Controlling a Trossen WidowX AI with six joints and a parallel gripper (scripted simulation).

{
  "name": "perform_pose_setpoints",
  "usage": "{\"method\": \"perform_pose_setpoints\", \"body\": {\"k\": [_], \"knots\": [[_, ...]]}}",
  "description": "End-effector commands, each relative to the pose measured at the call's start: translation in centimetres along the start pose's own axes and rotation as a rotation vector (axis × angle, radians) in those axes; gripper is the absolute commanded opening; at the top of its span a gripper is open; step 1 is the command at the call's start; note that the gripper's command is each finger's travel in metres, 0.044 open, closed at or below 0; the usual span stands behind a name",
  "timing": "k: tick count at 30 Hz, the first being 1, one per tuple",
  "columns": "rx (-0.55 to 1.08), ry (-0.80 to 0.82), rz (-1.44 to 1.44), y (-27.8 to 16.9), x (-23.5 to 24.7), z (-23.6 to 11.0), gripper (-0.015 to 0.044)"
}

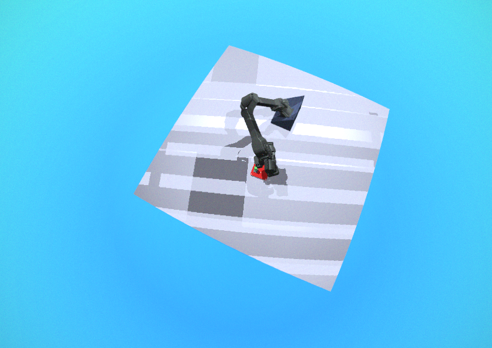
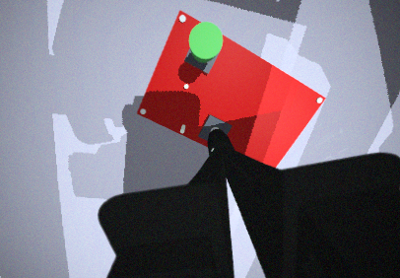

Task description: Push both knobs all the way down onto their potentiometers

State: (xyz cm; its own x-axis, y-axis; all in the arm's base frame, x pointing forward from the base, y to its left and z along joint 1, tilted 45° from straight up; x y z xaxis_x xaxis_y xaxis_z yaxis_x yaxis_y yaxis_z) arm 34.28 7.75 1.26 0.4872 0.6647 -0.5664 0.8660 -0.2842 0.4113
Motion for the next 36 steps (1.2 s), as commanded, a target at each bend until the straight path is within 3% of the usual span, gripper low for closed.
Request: {"method": "perform_pose_setpoints", "body": {"k": [1, 36], "knots": [[0.000, -0.006, -0.006, -0.09, -0.03, 0.02, 0.0000], [0.000, -0.006, -0.006, -0.08, -0.03, 0.48, 0.0000]]}}
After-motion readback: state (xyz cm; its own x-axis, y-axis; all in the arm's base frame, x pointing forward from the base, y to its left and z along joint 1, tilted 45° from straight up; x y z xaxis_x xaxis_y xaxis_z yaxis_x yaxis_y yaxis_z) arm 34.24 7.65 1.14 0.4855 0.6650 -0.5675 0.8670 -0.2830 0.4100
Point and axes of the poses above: the point midway between the two fingers, 35 mm back from their tips, its own z axis out along the fingers, its own x axis across the jaws, y = z × x, the point moved 2 cm from there along -z, back along the fingers, and after that the axes turned 15 degrees about -z, right-handed, at the moved point
